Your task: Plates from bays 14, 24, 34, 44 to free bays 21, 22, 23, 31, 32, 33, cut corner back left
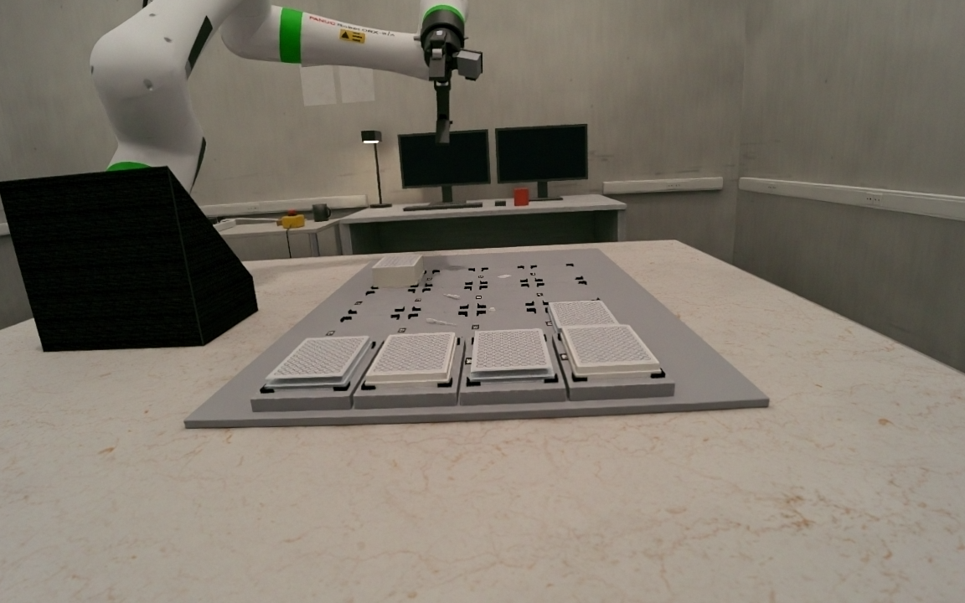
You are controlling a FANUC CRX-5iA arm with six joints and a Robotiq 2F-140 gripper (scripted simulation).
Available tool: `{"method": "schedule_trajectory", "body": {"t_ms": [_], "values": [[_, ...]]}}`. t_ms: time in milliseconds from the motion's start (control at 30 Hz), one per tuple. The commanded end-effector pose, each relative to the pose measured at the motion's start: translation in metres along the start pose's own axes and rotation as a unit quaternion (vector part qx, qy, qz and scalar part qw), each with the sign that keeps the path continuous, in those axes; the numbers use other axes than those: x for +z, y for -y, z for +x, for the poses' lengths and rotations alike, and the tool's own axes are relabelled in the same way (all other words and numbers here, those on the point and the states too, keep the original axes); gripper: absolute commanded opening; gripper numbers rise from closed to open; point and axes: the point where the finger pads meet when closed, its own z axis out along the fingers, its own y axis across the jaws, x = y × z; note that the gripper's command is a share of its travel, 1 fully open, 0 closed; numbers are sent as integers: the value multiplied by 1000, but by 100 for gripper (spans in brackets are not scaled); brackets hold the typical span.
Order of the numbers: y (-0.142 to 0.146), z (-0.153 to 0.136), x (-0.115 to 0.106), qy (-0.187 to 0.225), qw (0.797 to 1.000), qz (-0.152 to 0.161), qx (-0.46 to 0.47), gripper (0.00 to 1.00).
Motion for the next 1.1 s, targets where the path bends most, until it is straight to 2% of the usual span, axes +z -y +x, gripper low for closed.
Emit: {"method": "schedule_trajectory", "body": {"t_ms": [0, 33, 67, 200, 300, 467, 533, 600, 767, 833, 1000, 1067], "values": [[-1, 0, -1, -1, 1000, 0, 1, 100], [-1, 0, -1, -1, 1000, 0, 1, 100], [-1, 1, 4, 5, 1000, 7, 15, 70], [-1, 4, 24, 25, 997, 33, 68, 70], [-1, 5, 34, 25, 997, 33, 68, 70], [-1, 8, 59, 52, 987, 66, 137, 70], [-1, 9, 68, 52, 987, 66, 137, 70], [-1, 9, 68, 52, 987, 66, 137, 70], [-1, 11, 93, 79, 970, 98, 207, 70], [-1, 12, 101, 79, 970, 98, 208, 70], [-1, 15, 126, 106, 946, 128, 277, 70], [-1, 16, 132, 107, 945, 129, 279, 70]]}}
